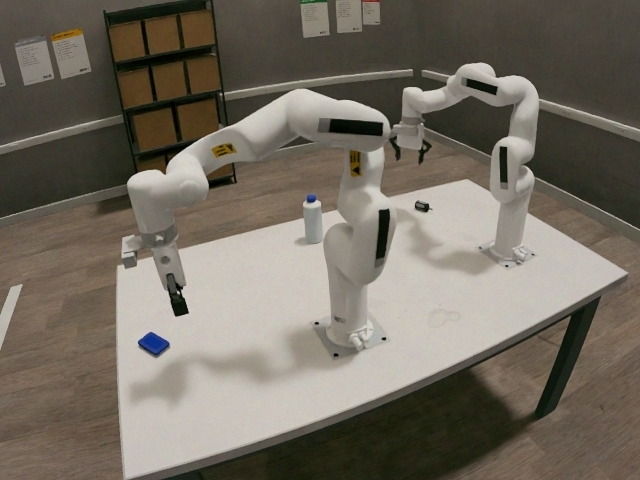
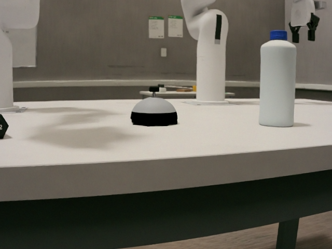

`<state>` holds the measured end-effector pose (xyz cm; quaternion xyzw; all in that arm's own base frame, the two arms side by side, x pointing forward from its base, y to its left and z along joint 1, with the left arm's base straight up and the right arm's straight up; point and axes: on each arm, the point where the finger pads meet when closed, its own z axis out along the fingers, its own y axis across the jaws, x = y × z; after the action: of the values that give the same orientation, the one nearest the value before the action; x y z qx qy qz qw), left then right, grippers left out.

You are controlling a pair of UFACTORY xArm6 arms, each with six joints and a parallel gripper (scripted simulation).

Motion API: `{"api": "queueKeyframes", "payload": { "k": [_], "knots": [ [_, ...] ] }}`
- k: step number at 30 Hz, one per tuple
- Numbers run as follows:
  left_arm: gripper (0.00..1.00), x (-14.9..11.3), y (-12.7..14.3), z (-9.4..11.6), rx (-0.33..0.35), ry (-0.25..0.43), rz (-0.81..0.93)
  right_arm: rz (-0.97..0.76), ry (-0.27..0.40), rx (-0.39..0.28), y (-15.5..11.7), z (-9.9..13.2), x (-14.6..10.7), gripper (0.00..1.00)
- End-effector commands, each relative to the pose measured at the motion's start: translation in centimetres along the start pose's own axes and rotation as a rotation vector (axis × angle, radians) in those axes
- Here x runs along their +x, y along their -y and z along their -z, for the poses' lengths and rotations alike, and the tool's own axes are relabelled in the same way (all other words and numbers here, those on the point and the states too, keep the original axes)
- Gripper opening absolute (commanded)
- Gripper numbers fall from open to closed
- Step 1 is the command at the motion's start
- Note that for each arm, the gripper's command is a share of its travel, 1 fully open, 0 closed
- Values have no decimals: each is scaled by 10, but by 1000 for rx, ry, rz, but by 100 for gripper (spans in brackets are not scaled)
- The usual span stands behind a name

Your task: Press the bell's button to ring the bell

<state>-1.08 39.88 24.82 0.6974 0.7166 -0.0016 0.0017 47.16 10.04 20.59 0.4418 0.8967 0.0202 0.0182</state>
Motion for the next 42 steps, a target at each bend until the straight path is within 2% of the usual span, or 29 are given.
{"api": "queueKeyframes", "payload": {
  "k": [1, 12, 14, 15, 17, 24, 31, 32, 42],
  "knots": [
    [100, 1, 0, 2, 0, -5, 0, 167, -6, 2, -18, -7, 37, 100],
    [100, 1, 0, 2, 0, -5, 0, 643, -23, 18, -43, -28, 147, 100],
    [100, 1, 0, 2, 0, -5, 0, 643, -23, 18, -43, -28, 147, 100],
    [100, 1, 0, 2, 0, -5, 0, 763, -27, 22, -44, -33, 176, 100],
    [100, 1, 0, 2, 0, -5, 0, 817, -29, 24, -45, -35, 188, 100],
    [100, 1, 0, 2, 0, -5, 0, 1113, -40, 33, -40, -47, 258, 100],
    [100, 1, 0, 2, 0, -5, 0, 1140, -41, 34, -39, -49, 265, 100],
    [100, 1, 0, 2, 0, -5, 0, 1140, -41, 34, -39, -49, 265, 0],
    [100, 1, 0, 2, 0, -5, 0, 1140, -41, 34, -39, -49, 265, 0]
  ]
}}
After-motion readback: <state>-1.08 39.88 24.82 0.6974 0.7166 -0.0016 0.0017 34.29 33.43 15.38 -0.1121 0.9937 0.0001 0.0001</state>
